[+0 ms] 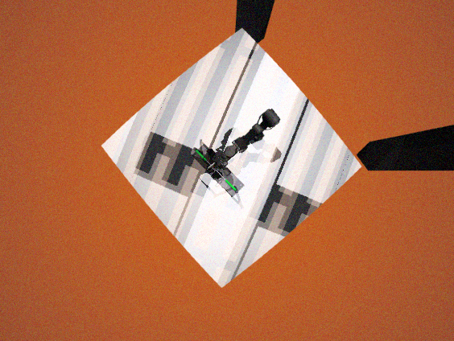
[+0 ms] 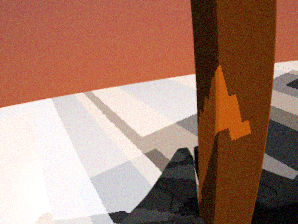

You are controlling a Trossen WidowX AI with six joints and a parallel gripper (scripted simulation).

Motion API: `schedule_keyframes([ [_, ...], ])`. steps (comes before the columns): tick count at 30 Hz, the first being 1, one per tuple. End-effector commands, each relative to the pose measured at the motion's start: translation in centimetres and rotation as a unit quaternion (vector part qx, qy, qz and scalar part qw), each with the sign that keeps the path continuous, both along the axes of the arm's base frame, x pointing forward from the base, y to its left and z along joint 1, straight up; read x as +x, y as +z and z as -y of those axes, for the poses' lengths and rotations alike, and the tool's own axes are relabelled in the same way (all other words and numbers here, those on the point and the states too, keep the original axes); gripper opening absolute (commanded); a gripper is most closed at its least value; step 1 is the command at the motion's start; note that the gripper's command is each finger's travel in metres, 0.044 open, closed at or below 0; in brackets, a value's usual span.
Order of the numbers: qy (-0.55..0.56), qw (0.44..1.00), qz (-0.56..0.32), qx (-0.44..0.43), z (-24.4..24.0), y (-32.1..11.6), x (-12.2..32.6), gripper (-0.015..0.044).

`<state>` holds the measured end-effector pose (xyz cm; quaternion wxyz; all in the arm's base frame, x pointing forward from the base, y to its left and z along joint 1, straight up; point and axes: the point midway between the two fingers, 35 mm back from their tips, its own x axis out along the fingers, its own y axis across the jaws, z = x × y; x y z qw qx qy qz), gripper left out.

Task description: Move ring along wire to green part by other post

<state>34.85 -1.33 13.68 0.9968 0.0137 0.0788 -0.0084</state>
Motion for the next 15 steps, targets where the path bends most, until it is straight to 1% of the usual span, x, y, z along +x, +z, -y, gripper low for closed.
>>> schedule_keyframes([
  [1, -0.005, 1.000, 0.000, 0.001, -0.26, 0.03, 0.02, -0.0150],
  [15, 0.032, 0.999, 0.000, -0.042, -0.68, 0.15, 0.21, -0.0150],
])
